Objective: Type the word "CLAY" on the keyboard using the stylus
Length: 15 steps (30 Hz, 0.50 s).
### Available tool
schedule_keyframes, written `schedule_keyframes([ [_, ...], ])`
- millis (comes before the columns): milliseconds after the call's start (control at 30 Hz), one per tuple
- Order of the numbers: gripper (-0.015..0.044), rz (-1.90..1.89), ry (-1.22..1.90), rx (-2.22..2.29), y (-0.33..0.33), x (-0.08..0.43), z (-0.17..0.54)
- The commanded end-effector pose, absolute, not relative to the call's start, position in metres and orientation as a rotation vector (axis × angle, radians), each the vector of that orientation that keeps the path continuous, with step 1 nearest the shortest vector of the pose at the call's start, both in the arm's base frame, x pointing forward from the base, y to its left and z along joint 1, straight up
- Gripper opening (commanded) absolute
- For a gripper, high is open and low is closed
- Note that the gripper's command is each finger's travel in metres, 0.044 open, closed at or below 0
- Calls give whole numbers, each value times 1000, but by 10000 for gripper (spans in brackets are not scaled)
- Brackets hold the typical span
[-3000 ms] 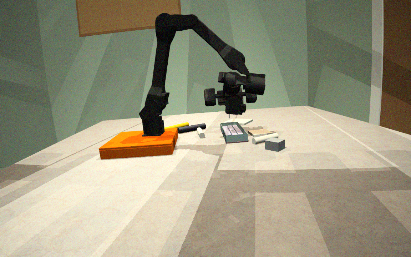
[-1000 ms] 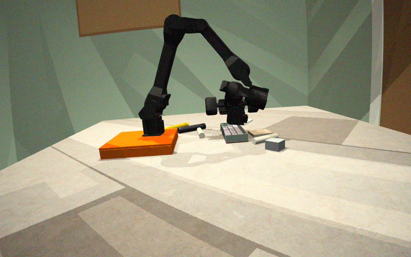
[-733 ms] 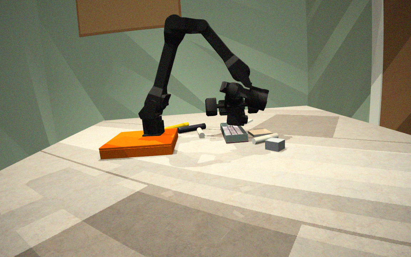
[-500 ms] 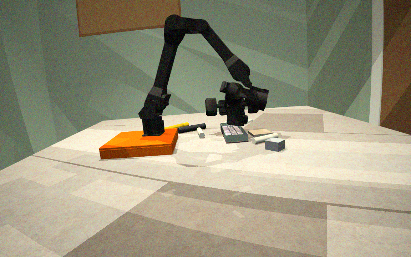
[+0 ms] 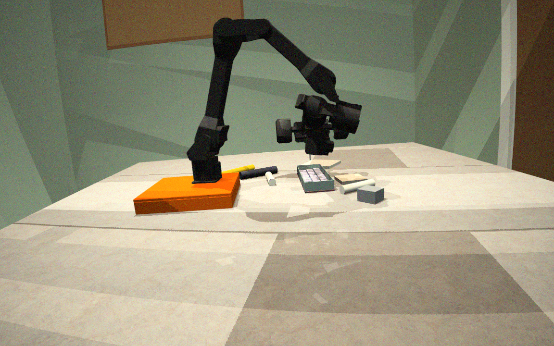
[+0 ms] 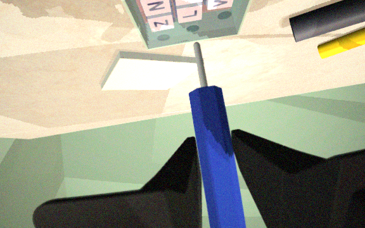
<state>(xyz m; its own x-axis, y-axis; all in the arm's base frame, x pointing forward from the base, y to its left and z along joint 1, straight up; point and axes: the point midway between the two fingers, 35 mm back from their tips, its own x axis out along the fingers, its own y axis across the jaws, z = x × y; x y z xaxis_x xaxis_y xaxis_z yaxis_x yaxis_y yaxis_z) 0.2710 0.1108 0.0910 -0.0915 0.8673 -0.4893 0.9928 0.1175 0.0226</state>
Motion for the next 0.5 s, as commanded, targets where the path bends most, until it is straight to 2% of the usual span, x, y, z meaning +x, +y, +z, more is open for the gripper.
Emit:
schedule_keyframes([
  [0, 71, -448, 2020, 1806, 111, 271, 91],
  [100, 51, -448, 2020, 1806, 111, 271, 91],
  [167, 0, -448, 2020, 1806, 109, 271, 91],
  [467, 0, -443, 2024, 1804, 90, 272, 95],
])
